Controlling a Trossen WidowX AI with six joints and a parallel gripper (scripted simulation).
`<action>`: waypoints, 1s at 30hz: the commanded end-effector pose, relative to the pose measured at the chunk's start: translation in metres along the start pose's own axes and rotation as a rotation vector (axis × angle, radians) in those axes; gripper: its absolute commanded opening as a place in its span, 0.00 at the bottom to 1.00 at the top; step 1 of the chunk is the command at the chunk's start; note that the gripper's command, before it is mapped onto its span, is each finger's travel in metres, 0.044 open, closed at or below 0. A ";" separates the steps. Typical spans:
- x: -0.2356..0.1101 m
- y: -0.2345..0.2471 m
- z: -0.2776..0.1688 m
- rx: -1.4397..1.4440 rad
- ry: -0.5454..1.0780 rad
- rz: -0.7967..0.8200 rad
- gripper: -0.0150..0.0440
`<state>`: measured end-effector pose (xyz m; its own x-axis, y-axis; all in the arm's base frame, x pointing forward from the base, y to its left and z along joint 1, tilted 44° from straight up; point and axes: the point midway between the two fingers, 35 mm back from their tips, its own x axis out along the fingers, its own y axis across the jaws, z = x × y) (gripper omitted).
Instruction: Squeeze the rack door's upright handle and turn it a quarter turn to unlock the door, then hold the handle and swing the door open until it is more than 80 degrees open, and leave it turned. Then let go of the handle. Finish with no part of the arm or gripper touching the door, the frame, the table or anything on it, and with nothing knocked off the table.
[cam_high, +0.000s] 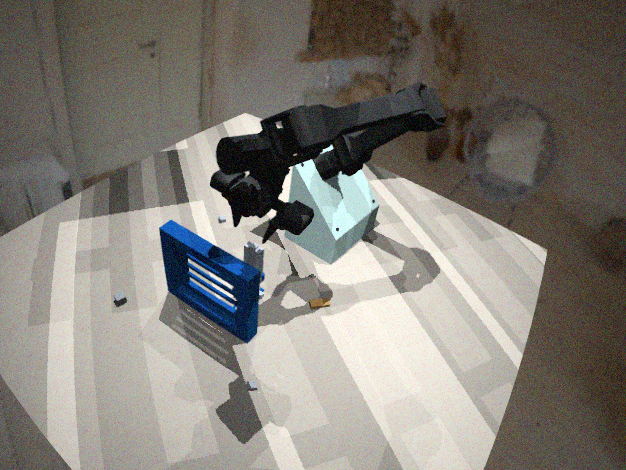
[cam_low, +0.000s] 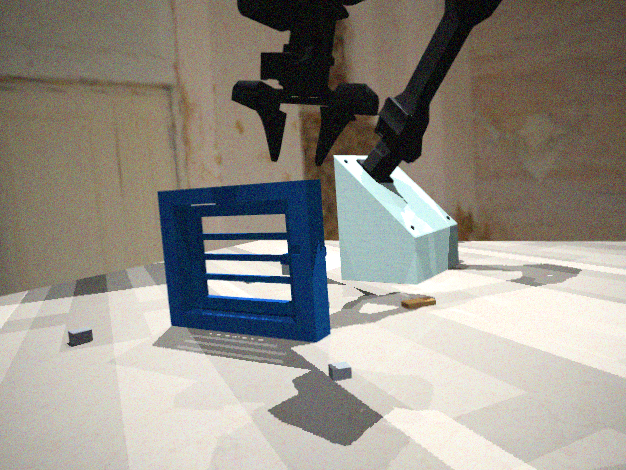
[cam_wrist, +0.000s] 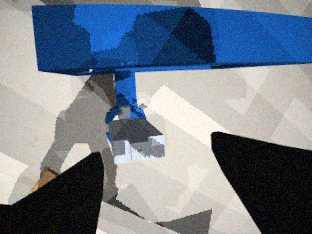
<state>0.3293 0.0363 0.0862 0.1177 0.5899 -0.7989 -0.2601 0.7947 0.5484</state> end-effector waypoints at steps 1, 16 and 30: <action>0.006 0.000 -0.004 0.046 0.054 0.077 0.75; 0.021 0.002 -0.010 0.109 0.114 0.161 0.75; 0.043 0.005 -0.011 0.109 0.114 0.161 0.75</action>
<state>0.3257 0.0587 0.0575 -0.0170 0.6898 -0.7238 -0.1709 0.7113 0.6818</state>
